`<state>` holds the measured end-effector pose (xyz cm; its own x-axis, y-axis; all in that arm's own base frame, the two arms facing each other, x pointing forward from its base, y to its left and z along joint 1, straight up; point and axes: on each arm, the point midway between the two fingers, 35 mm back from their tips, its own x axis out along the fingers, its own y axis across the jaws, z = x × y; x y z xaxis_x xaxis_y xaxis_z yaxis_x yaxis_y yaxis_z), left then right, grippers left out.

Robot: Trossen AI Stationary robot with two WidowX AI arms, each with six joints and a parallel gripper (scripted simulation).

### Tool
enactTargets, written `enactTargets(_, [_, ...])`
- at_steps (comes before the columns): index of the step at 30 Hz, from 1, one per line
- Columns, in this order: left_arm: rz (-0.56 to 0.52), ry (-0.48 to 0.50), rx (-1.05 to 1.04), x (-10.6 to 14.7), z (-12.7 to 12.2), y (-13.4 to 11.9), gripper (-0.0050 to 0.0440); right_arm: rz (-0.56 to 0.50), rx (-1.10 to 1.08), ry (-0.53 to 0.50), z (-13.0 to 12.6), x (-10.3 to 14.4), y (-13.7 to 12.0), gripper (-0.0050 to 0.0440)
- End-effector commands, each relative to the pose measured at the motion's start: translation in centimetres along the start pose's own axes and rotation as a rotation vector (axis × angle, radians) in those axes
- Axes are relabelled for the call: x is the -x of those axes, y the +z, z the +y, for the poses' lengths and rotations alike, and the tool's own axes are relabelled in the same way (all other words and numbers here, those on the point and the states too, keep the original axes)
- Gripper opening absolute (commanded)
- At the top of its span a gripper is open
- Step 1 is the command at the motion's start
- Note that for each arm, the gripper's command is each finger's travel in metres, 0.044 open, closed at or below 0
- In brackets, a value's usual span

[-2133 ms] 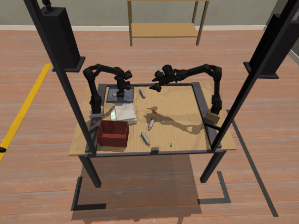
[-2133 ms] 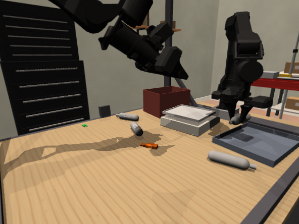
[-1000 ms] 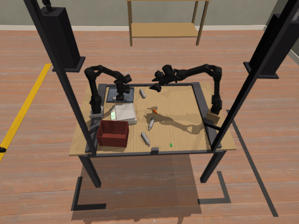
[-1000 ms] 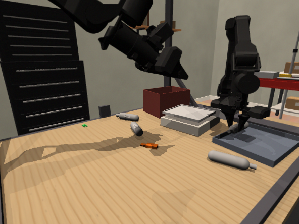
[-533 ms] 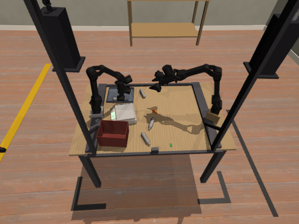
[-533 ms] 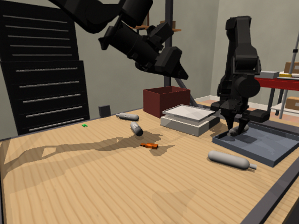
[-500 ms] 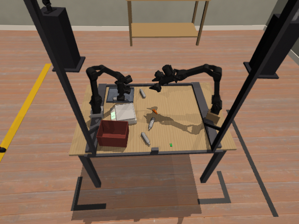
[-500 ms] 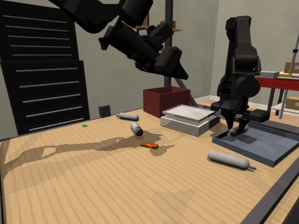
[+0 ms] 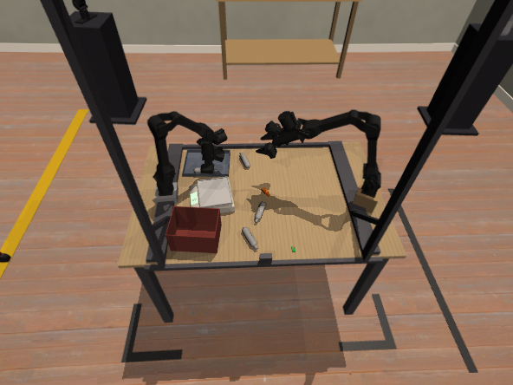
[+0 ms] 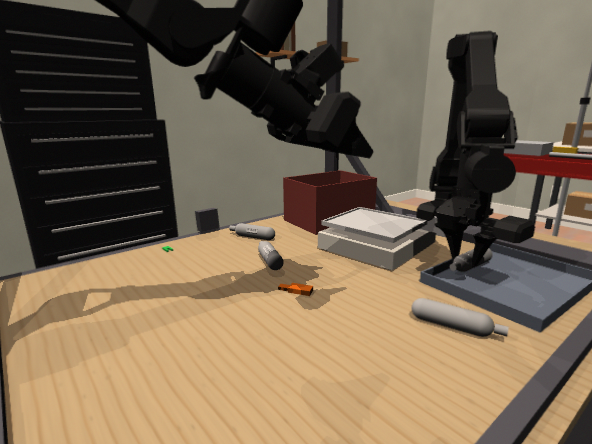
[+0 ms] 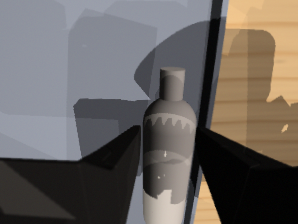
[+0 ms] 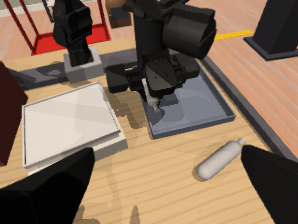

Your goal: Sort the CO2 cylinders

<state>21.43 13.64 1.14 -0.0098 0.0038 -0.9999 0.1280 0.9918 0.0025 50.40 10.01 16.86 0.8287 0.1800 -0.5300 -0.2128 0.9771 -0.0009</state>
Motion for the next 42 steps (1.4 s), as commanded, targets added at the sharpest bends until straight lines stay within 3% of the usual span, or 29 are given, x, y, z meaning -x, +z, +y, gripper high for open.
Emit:
enactTargets(1, [-0.017,0.012,-0.001,0.5,0.3,0.4,0.0195,-0.029,-0.001,-0.001,0.0,0.6,1.2,0.0440])
enactTargets(2, [-0.017,0.012,-0.001,0.5,0.3,0.4,0.0195,-0.029,-0.001,-0.001,0.0,0.6,1.2,0.0440])
enactTargets(12, [-0.032,0.024,-0.002,6.3,0.4,0.5,0.0435,-0.029,-0.001,-0.001,0.0,0.6,1.2,0.0440])
enactTargets(20, [-0.029,0.043,-0.060,6.7,0.1,1.4,0.0440,-0.029,0.004,0.008,0.5,1.5,1.1,0.0440])
enactTargets(27, [-0.105,0.161,-0.320,8.4,-2.4,6.3,0.0440,-0.026,0.042,0.065,3.3,6.4,0.7,0.0440])
enactTargets(34, [-0.207,0.186,-0.480,8.9,-8.3,12.5,0.0440,-0.022,0.093,0.151,6.8,13.8,-1.8,0.0440])
enactTargets(36, [-0.207,0.186,-0.480,8.9,-8.3,12.5,0.0440,-0.022,0.093,0.151,6.8,13.8,-1.8,0.0440])
enactTargets(42, [-0.282,0.096,-0.449,8.4,-14.9,16.7,0.0440,-0.019,0.140,0.229,8.7,19.3,-5.3,0.0440])
